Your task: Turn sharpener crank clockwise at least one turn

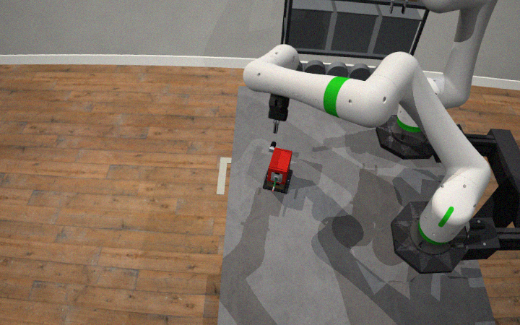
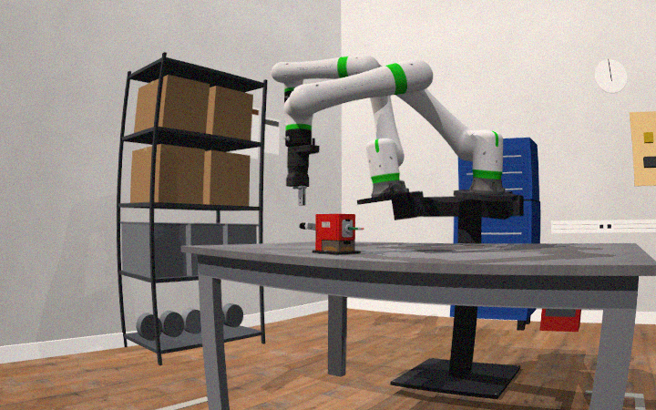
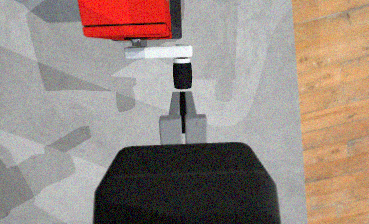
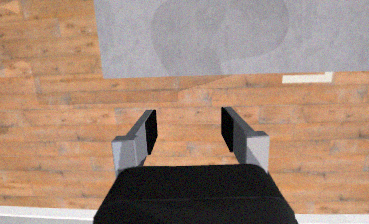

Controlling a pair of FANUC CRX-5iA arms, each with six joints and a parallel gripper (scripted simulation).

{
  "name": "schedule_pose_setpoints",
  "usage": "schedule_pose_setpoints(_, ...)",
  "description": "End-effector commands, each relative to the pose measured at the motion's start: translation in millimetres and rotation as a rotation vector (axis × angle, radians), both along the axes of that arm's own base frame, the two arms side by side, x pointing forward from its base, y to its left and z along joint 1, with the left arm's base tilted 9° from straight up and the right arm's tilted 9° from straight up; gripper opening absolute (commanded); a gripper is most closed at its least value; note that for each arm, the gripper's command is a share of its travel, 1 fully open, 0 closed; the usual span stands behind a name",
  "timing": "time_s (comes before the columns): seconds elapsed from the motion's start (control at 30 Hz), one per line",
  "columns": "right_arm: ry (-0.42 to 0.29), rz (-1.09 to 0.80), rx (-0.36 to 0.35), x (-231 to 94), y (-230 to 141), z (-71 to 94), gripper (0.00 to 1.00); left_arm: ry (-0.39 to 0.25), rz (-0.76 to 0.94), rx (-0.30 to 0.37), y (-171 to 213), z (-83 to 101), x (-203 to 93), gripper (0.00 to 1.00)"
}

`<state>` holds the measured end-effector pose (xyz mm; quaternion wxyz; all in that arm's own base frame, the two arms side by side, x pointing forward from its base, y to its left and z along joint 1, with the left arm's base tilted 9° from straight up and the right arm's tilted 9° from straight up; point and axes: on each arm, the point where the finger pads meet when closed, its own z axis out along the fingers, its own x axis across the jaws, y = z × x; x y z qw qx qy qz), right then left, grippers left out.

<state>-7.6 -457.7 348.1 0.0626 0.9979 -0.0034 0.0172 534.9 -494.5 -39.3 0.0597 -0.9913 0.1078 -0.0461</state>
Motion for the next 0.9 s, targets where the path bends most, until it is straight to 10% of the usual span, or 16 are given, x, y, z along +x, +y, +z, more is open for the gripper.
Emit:
schedule_pose_setpoints(0.0, 0.000, 0.000, -0.002, -0.4, -0.1, 1.1, 1.00, -0.002, 0.000, -0.003, -1.4, 2.1, 0.2, 0.00)
schedule_pose_setpoints(0.43, 0.000, 0.000, -0.002, -0.4, -0.1, 1.1, 1.00, -0.002, 0.000, -0.003, -1.4, 2.1, 0.2, 0.00)
schedule_pose_setpoints(0.47, 0.000, 0.000, -0.002, -0.4, -0.1, 1.1, 1.00, -0.002, 0.000, -0.003, -1.4, 2.1, 0.2, 0.97)
schedule_pose_setpoints(0.87, 0.000, 0.000, -0.002, -0.4, -0.1, 1.1, 1.00, -0.002, 0.000, -0.003, -1.4, 2.1, 0.2, 0.97)
